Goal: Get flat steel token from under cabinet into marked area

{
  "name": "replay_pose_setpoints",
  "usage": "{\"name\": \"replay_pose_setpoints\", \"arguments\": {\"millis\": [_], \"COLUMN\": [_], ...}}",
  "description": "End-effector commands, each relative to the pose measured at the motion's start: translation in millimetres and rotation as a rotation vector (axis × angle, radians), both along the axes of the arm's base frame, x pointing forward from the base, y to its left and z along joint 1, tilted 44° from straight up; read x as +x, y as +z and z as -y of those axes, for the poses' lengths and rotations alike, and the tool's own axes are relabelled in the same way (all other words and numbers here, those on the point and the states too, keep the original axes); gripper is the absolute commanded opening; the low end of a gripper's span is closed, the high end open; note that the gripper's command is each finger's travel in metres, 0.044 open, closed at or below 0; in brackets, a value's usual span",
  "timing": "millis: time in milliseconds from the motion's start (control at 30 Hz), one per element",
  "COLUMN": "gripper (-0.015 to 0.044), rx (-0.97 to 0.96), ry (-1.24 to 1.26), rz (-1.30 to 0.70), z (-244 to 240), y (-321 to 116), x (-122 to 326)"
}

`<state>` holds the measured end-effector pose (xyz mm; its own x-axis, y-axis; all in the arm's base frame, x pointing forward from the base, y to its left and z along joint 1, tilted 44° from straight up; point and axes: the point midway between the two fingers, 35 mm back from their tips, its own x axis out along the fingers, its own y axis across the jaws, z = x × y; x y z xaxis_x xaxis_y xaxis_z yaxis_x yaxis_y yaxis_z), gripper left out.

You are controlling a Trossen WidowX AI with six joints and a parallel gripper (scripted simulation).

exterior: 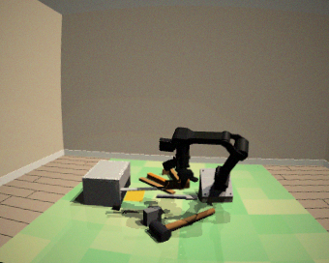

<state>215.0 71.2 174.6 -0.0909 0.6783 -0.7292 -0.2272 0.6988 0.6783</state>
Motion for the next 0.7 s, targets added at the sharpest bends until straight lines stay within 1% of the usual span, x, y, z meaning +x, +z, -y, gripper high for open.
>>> {"name": "replay_pose_setpoints", "arguments": {"millis": [0,667], "gripper": [0.0,0.0], "rx": [0.005,-0.009], "ry": [-0.033,-0.148], "rz": [-0.019,-0.127], "z": [0.5,0.6], "y": [1.0,0.9], "x": [0.9,0.5]}}
